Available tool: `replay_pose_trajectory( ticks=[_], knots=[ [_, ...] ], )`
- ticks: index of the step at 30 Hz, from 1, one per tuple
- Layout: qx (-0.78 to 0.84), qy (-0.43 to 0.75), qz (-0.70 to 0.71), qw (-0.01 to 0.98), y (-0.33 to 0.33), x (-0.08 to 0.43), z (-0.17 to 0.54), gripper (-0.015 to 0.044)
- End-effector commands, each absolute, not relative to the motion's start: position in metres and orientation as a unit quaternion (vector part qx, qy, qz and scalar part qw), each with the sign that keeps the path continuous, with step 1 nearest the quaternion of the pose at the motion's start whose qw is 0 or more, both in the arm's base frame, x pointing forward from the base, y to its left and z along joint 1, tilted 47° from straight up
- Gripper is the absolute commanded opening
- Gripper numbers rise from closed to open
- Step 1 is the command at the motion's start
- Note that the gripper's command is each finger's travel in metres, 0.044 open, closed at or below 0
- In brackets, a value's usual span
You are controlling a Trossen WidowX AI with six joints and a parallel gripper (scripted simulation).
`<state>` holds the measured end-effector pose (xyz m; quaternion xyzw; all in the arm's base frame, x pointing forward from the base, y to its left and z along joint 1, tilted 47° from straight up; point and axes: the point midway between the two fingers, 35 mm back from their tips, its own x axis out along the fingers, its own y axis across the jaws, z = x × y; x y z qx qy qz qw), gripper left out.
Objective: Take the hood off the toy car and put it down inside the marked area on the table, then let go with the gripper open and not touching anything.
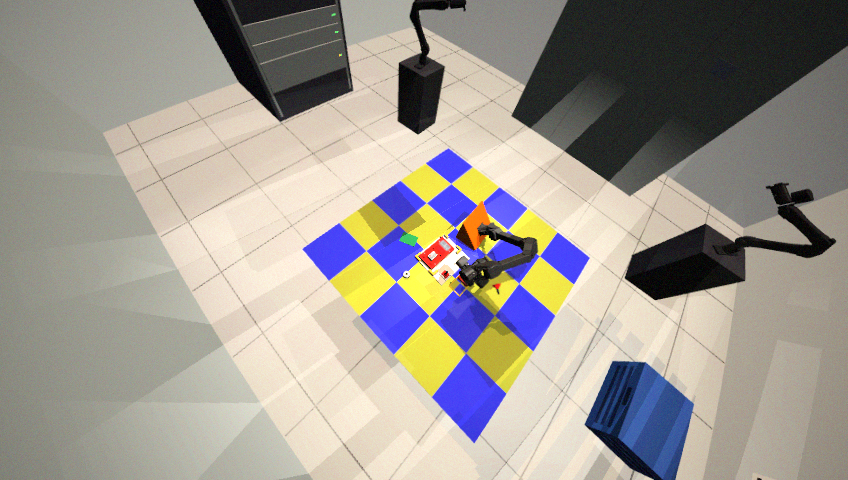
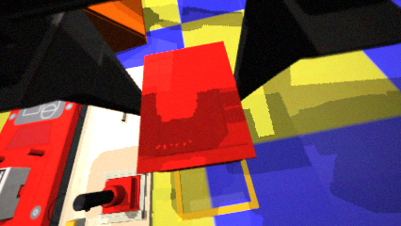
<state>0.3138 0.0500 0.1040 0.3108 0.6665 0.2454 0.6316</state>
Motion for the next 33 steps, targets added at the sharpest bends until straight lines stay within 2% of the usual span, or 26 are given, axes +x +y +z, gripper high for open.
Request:
replay_pose_trajectory(
  ticks=[1,33],
  knots=[
    [0.314,0.666,0.246,0.631,0.053,0.314,0.102,0.0000],
    [0.314,0.666,0.247,0.630,0.071,0.312,0.086,0.0000]
  ],
)
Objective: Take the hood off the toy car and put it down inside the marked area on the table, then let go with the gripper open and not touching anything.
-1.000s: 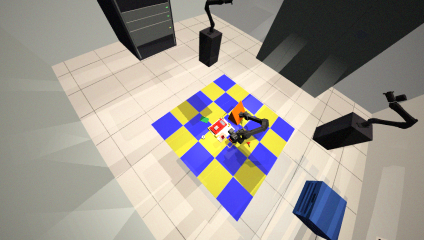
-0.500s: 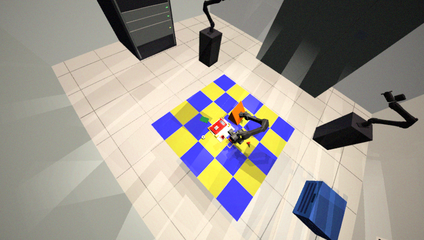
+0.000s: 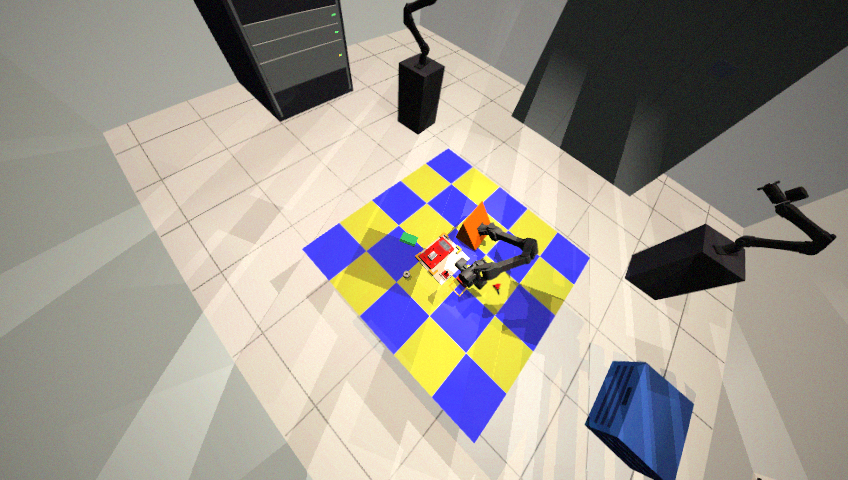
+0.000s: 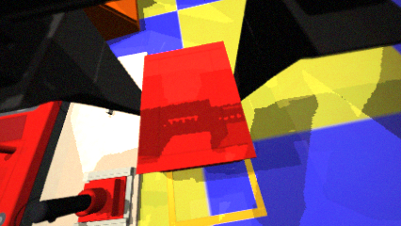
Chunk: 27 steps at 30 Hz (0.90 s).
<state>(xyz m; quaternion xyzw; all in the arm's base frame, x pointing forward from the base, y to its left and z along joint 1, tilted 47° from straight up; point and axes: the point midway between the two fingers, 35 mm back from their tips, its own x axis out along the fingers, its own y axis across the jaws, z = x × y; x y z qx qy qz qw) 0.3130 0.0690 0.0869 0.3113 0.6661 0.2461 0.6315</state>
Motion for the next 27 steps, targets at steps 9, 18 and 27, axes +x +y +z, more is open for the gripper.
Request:
replay_pose_trajectory(
  ticks=[9,18,27],
  knots=[
    [0.314,0.666,0.247,0.630,0.077,0.312,0.081,0.0000],
    [0.315,0.665,0.248,0.630,0.082,0.311,0.077,0.0000],
    [0.315,0.665,0.248,0.630,0.084,0.310,0.075,0.0000]
  ],
)
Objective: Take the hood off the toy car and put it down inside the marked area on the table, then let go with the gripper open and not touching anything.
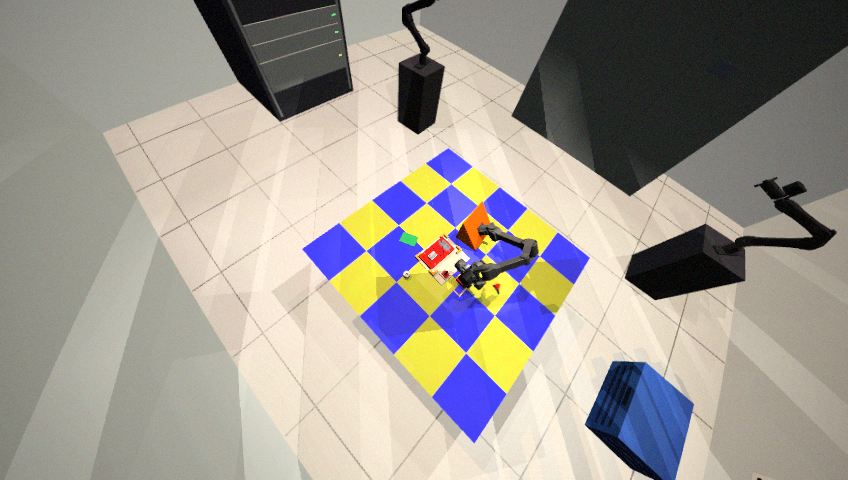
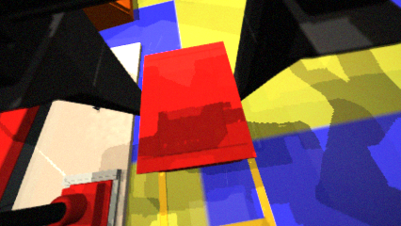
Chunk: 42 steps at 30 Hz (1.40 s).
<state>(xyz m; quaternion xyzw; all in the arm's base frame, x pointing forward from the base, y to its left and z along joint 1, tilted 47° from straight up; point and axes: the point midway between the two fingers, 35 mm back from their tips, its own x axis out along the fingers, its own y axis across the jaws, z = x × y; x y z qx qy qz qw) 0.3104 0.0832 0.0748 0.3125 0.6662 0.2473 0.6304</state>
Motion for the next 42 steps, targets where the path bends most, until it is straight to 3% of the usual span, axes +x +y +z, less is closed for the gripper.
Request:
replay_pose_trajectory(
  ticks=[1,39,42],
  knots=[
    [0.315,0.665,0.248,0.630,0.085,0.310,0.075,0.0000],
    [0.315,0.665,0.248,0.630,0.098,0.310,0.062,0.0000],
    [0.312,0.665,0.248,0.631,0.097,0.310,0.063,0.0079]
  ],
)
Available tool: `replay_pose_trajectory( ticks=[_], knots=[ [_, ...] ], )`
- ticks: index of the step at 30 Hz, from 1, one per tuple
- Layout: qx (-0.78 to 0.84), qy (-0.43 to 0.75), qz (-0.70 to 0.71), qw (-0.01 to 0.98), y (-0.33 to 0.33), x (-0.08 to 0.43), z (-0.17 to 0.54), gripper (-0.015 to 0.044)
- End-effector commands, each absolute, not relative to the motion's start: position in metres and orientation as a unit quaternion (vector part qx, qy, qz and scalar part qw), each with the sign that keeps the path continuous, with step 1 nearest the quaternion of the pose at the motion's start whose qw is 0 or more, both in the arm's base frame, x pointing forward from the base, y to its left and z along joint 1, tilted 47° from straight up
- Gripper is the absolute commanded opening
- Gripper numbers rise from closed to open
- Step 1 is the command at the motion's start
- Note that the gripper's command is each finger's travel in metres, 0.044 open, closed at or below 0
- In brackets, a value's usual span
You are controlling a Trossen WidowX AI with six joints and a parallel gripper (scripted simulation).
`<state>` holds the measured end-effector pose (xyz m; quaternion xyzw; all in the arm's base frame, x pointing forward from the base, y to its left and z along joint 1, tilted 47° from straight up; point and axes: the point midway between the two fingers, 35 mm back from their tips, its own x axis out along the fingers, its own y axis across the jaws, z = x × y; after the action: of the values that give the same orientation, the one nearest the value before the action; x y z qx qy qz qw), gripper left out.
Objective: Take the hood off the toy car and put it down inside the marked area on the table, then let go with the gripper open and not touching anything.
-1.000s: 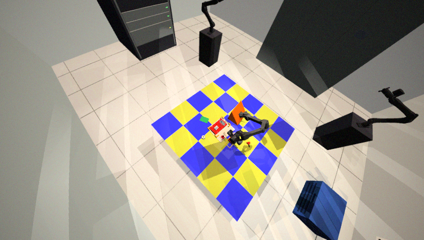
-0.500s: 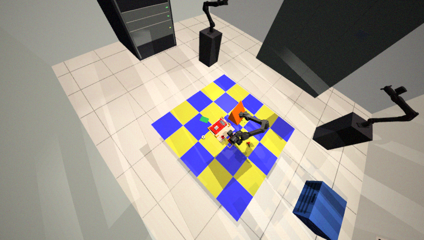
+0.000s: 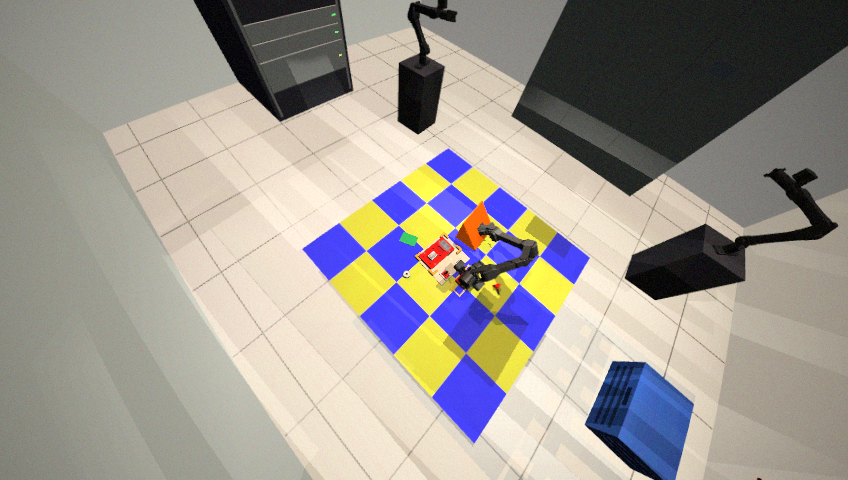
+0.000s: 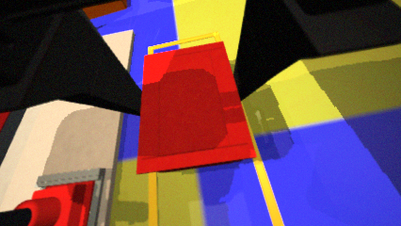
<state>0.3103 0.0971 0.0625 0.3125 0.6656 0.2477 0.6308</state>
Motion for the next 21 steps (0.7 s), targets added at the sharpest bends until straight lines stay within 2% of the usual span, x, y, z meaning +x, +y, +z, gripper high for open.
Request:
replay_pose_trajectory(
  ticks=[1,14,21],
  knots=[
    [0.312,0.665,0.248,0.631,0.097,0.310,0.063,0.0105],
    [0.312,0.665,0.248,0.631,0.095,0.311,0.064,0.0440],
    [0.314,0.665,0.248,0.631,0.050,0.312,0.105,0.0440]
  ],
)
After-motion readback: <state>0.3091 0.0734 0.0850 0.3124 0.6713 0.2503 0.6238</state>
